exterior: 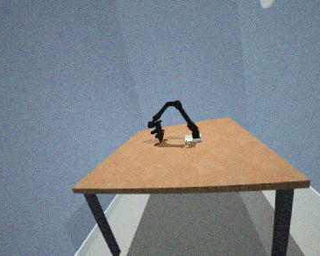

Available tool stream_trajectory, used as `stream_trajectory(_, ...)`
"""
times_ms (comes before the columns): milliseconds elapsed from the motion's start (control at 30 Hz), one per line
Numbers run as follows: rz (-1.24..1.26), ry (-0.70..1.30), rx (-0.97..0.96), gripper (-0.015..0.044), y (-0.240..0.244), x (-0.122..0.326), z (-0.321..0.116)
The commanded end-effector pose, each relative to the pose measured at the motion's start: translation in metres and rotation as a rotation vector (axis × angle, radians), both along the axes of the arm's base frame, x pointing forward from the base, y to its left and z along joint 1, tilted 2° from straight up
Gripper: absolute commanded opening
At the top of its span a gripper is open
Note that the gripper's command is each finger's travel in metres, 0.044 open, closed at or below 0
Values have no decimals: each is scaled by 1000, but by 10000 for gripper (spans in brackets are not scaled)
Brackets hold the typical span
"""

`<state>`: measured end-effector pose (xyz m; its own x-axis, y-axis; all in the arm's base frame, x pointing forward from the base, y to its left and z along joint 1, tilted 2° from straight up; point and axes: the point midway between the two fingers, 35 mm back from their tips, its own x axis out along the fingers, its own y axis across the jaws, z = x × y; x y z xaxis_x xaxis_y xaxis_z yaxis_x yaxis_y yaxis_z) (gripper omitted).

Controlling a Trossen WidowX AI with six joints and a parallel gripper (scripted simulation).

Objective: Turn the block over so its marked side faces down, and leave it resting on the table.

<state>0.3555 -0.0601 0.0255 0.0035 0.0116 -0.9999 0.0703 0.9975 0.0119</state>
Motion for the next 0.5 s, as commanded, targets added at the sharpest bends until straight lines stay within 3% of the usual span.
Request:
stream_trajectory(0,2,1,1,149,0,0,-1)
stream_trajectory(233,2,1,1,0,0,0,28)
stream_trajectory(467,1,-9,0,0,0,0,28)
